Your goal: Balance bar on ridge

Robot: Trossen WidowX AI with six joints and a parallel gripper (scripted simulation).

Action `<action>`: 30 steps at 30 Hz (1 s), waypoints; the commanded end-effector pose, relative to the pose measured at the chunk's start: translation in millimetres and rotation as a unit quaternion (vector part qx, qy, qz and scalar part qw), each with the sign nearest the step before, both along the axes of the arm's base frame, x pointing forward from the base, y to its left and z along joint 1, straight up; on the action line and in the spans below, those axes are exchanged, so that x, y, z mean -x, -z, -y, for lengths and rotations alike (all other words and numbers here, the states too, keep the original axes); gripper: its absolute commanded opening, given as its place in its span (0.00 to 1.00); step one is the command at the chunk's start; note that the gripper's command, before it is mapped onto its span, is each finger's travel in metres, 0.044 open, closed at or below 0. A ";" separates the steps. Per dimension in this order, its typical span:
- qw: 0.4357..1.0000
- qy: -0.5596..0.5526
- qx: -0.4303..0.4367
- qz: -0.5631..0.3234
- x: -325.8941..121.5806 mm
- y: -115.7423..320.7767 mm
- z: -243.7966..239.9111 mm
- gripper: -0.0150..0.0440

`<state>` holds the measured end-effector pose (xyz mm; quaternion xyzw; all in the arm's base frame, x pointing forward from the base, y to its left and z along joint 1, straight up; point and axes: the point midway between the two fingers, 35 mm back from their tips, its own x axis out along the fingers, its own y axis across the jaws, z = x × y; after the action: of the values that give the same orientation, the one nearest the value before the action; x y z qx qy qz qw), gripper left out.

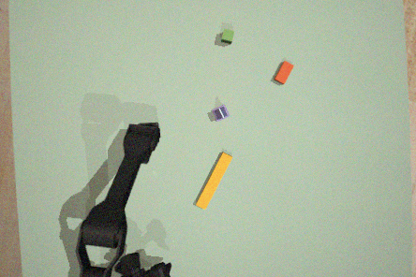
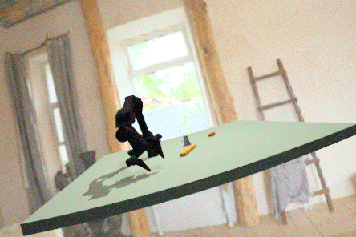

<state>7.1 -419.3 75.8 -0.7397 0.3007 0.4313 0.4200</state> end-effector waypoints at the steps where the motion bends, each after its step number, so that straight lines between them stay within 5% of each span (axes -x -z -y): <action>1: 1.000 -0.003 0.001 0.000 -0.4 -0.1 -0.2 0.89; 4: 0.999 -0.041 0.016 -0.007 -6.3 -1.4 -2.8 0.79; 30: 0.872 -0.457 0.164 -0.058 -66.2 -14.9 -40.3 0.79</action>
<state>69.7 -384.7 88.5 -0.8280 0.0423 0.5558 0.0602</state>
